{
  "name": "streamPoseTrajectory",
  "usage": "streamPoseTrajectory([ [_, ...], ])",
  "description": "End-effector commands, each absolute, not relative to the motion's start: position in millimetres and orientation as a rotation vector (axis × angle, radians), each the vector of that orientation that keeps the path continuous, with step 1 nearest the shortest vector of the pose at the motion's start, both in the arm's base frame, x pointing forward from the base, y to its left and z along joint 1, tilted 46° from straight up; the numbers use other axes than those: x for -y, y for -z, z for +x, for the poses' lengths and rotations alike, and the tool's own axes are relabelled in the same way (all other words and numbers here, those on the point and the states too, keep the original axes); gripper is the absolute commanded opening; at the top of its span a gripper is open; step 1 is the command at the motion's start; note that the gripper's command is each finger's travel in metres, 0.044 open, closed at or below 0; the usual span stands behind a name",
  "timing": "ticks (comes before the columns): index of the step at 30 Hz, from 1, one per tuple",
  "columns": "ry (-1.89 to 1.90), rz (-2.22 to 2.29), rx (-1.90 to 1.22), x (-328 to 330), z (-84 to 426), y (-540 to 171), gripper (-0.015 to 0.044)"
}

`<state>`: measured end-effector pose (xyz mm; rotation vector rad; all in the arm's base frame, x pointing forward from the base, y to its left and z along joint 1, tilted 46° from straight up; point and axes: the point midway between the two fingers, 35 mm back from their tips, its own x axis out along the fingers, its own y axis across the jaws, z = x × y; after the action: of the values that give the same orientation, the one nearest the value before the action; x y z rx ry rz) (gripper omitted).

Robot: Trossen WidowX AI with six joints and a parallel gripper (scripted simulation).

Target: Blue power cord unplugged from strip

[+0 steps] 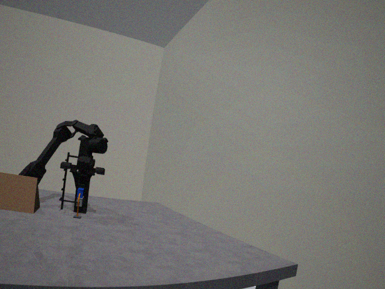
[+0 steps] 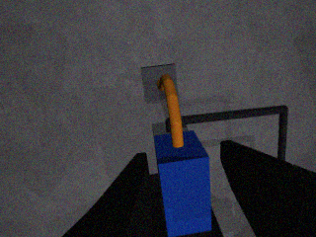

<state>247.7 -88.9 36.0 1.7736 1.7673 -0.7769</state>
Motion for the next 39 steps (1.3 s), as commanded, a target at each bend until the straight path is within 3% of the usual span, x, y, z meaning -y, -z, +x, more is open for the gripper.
streamPoseTrajectory([
  [1, 0.779, 1.783, -1.766, 83.6, 247.4, -41.5, 0.016],
  [24, 0.778, 1.784, -1.767, 66.1, 247.5, -41.6, 0.016],
  [28, 0.776, 1.774, -1.77, 67.7, 247.7, -43.0, 0.0055],
  [39, 0.776, 1.774, -1.77, 68.9, 247.8, -42.0, 0.0],
])
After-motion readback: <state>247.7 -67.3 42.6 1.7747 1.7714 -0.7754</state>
